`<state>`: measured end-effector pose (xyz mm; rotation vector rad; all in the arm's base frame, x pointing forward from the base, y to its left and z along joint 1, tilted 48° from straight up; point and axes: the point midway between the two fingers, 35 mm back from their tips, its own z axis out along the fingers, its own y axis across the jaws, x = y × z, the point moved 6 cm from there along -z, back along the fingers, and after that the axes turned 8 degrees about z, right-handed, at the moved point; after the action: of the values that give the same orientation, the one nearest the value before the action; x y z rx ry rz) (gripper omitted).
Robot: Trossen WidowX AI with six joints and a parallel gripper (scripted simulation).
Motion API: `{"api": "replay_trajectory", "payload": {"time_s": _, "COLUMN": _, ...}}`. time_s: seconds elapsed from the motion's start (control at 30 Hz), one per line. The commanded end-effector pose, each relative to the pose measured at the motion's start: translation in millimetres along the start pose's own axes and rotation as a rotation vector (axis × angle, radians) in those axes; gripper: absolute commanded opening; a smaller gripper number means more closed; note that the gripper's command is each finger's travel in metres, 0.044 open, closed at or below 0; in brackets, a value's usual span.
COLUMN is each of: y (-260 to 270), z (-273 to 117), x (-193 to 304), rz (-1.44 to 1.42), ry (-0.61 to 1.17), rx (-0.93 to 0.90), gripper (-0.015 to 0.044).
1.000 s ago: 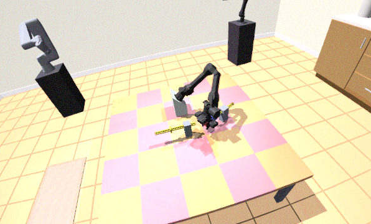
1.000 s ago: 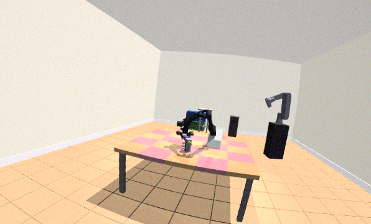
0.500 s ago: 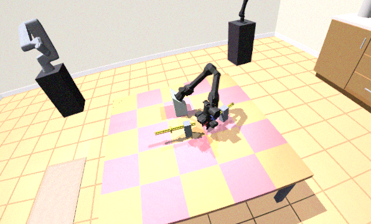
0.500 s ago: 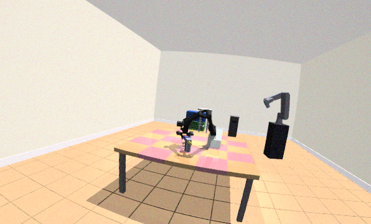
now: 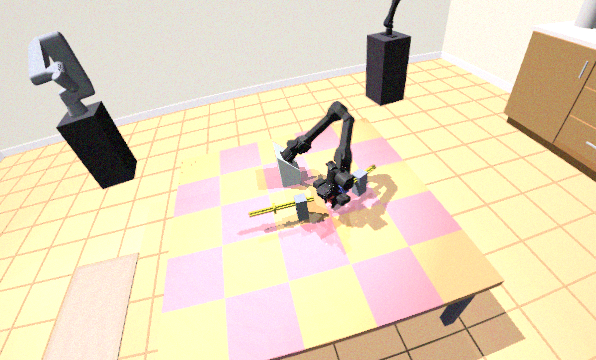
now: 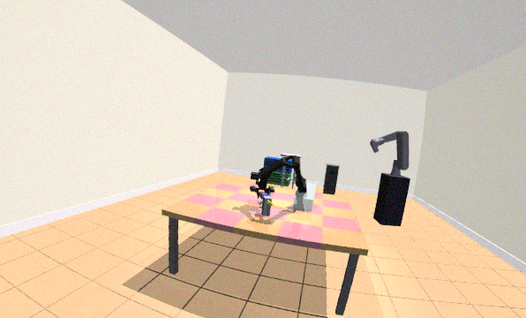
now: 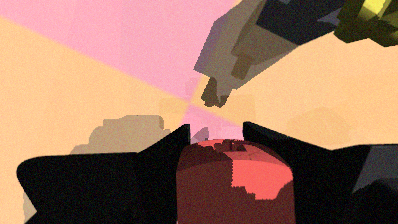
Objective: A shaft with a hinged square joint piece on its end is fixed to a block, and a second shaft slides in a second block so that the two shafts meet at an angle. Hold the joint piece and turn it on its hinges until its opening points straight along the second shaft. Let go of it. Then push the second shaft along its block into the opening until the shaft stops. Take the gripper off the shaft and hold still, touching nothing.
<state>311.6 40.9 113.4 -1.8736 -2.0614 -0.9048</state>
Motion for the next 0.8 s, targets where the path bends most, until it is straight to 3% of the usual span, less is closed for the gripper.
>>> {"api": "replay_trajectory", "payload": {"time_s": 0.0, "y": 0.0, "z": 0.0, "x": 0.0, "rz": 0.000, "ry": 0.000, "rx": 0.000, "gripper": 0.0226}}
{"api": "replay_trajectory", "payload": {"time_s": 0.27, "y": 0.0, "z": 0.0, "x": 0.0, "rz": 0.000, "ry": 0.000, "rx": 0.000, "gripper": 0.0436}}
{"api": "replay_trajectory", "payload": {"time_s": 0.63, "y": 0.0, "z": 0.0, "x": 0.0, "rz": 0.000, "ry": 0.000, "rx": 0.000, "gripper": 0.0440}}
{"api": "replay_trajectory", "payload": {"time_s": 0.77, "y": 0.4, "z": -22.1, "x": -5.8, "rz": 0.001, "ry": 0.059, "rx": 0.009, "gripper": 0.0440}}
